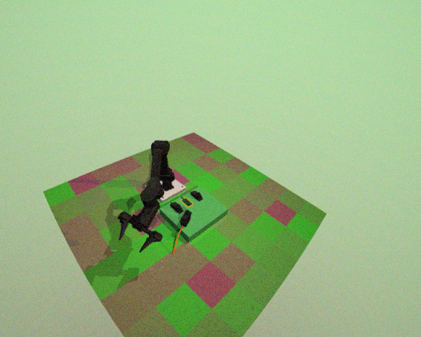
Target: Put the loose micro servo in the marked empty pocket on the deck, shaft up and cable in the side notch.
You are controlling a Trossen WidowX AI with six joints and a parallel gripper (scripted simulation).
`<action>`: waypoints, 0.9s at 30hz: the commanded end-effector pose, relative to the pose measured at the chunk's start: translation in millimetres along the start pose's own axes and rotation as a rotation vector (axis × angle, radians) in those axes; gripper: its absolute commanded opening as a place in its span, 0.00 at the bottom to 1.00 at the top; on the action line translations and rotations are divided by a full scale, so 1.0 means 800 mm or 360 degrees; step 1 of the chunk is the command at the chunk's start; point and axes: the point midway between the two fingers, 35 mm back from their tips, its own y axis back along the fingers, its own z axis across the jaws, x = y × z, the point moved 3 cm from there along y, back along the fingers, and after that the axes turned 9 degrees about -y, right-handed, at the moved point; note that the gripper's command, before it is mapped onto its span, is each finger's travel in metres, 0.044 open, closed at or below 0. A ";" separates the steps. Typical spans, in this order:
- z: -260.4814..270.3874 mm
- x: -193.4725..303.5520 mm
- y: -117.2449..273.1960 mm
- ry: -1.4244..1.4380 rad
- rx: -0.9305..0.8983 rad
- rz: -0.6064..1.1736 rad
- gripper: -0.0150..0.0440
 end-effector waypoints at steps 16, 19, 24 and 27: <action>-0.039 -0.001 0.013 0.0991 0.0241 -0.0073 1.00; -0.044 -0.002 0.016 0.1151 0.0284 -0.0074 1.00; -0.054 -0.004 0.021 0.1416 0.0359 -0.0069 1.00; -0.060 -0.004 0.024 0.1575 0.0405 -0.0060 1.00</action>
